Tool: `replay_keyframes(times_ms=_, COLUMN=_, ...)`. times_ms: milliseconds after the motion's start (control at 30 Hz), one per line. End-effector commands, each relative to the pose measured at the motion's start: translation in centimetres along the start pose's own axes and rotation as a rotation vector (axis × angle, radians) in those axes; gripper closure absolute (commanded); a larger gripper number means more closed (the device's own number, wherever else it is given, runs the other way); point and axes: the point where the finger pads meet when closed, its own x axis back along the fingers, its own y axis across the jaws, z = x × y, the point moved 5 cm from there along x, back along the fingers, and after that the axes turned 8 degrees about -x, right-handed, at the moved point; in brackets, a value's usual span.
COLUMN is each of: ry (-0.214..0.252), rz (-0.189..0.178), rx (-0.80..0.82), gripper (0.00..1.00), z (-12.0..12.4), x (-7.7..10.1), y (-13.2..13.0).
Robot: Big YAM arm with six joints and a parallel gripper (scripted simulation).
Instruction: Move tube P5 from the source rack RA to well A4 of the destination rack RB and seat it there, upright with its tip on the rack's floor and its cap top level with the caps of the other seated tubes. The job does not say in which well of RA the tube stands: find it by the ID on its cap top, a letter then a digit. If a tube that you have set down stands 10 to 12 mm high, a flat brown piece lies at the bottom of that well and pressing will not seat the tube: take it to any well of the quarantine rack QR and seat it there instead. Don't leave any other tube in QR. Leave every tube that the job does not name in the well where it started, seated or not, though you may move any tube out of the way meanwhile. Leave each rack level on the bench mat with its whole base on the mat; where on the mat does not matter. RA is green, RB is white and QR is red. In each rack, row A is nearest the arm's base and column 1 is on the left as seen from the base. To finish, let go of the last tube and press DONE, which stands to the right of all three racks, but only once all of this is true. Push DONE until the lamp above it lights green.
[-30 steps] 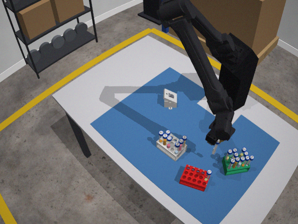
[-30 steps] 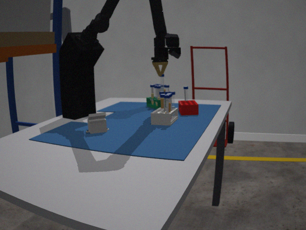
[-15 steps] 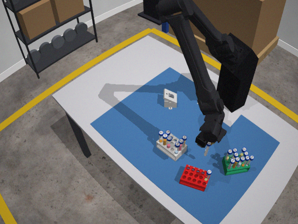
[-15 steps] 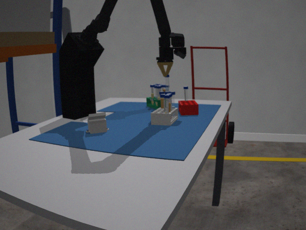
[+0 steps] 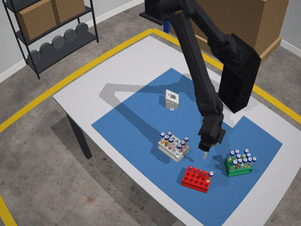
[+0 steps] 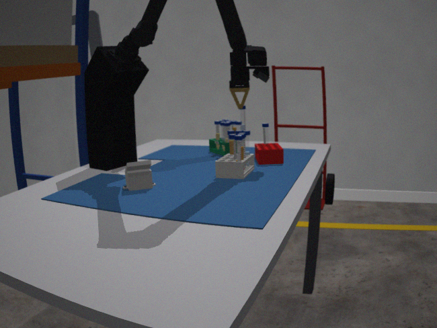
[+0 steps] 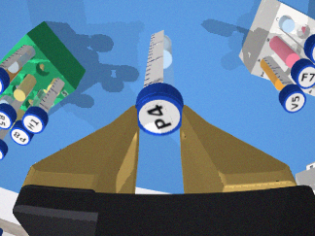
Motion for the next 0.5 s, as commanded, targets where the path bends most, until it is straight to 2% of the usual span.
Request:
replay_keyframes(times_ms=0, ry=-0.015, rz=-0.004, rx=0.16, gripper=1.0, z=-0.74, x=0.21, y=0.09)
replay_keyframes(times_ms=167, ry=-0.016, rz=-0.003, rx=0.326, gripper=1.0, z=-0.73, x=0.22, y=0.1)
replay_keyframes(times_ms=233, ry=-0.016, rz=-0.003, rx=0.326, gripper=1.0, z=-0.73, x=0.22, y=0.1)
replay_keyframes(times_ms=467, ry=-0.016, rz=-0.002, rx=0.56, gripper=1.0, z=-0.72, x=0.21, y=0.11)
